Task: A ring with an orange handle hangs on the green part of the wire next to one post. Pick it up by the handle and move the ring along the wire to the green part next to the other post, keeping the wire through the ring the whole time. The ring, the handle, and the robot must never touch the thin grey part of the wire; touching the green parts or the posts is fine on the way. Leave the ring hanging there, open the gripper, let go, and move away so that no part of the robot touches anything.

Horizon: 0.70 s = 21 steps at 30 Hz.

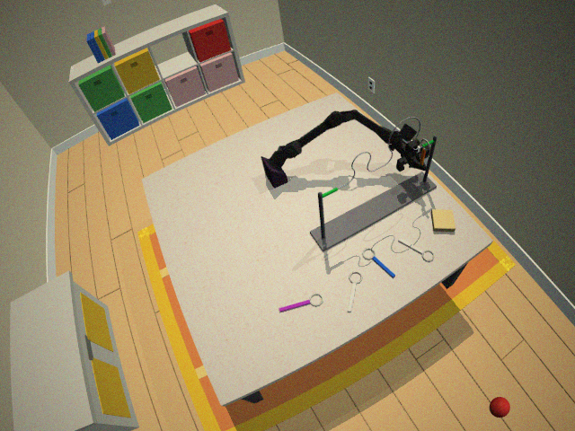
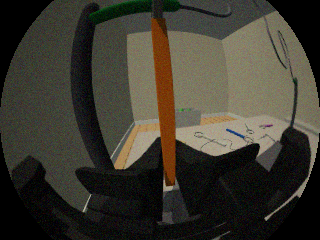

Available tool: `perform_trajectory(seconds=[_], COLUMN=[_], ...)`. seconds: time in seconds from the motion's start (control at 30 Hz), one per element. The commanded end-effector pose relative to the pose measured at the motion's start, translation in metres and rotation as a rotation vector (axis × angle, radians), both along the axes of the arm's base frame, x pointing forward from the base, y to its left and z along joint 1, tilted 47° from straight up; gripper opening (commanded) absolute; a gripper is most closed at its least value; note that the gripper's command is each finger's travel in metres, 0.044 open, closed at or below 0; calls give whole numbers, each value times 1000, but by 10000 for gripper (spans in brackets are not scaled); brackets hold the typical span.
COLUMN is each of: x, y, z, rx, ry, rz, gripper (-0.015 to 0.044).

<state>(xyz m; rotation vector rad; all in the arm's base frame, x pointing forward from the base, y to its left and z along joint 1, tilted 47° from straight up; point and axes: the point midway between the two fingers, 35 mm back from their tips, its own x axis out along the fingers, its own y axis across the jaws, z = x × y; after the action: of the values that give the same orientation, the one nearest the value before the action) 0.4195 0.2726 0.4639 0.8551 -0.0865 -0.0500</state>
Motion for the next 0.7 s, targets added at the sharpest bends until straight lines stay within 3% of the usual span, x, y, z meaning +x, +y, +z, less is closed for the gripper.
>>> perform_trajectory(seconds=[0.0,0.67], x=[0,0], y=[1,-2], z=[-1,-4], rx=[-3,-3], ry=[1,2], rz=[3,4], gripper=[-150,-150])
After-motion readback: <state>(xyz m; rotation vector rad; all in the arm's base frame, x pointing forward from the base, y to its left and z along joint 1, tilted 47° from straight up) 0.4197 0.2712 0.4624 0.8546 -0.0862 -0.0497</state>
